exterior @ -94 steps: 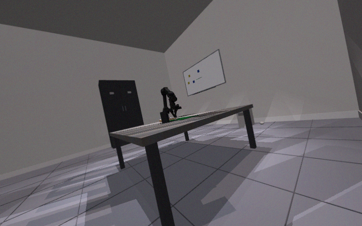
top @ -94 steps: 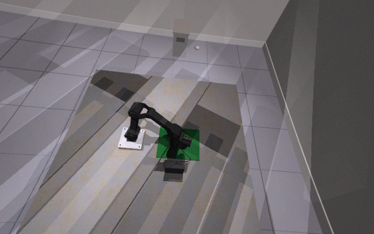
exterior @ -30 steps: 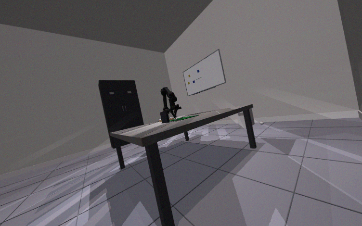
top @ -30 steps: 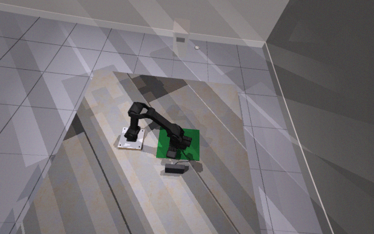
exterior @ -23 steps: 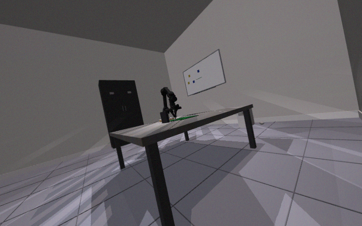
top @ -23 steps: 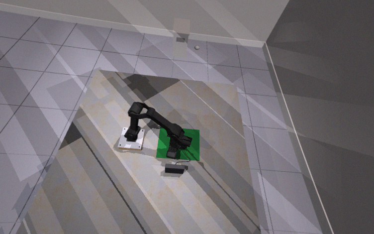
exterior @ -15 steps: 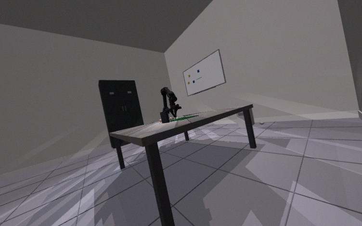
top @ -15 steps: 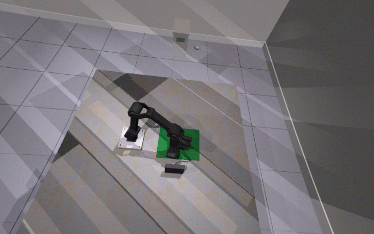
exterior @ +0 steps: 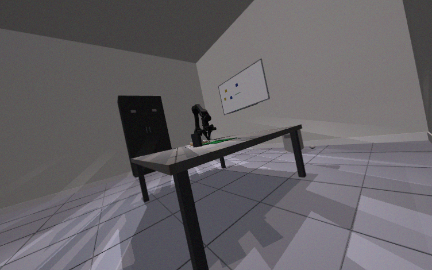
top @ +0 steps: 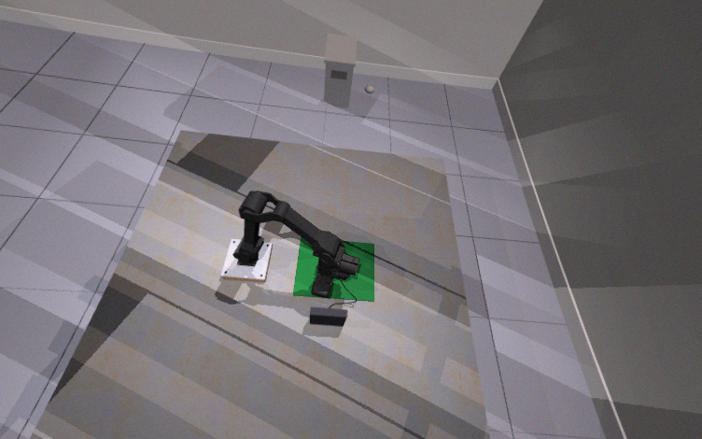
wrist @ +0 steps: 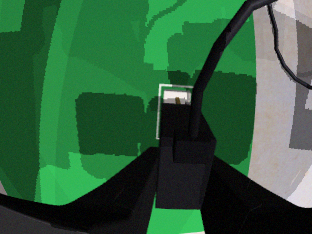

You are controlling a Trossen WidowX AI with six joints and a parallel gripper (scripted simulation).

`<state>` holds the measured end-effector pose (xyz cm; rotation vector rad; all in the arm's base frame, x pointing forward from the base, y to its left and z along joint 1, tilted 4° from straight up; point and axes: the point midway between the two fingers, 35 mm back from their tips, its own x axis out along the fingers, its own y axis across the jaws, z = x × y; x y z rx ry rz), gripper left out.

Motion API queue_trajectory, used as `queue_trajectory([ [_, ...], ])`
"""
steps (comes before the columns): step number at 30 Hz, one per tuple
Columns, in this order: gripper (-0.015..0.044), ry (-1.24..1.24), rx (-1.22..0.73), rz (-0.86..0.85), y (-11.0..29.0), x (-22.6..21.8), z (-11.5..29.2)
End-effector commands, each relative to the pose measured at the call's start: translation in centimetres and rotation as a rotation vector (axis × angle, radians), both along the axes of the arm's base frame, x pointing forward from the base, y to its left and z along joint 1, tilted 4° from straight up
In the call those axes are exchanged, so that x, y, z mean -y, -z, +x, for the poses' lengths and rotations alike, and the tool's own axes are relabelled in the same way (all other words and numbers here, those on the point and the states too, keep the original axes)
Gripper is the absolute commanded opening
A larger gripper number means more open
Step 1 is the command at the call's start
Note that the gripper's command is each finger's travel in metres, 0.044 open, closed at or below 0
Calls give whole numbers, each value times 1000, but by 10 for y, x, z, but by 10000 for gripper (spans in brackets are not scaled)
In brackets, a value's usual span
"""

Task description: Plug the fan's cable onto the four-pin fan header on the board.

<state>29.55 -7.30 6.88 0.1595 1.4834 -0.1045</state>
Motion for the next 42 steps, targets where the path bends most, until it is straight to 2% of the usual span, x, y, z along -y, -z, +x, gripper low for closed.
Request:
queue_trajectory([
  [1,0,2,-1,3,1,-1,-1],
  [42,0,1,0,3,11,0,5],
])
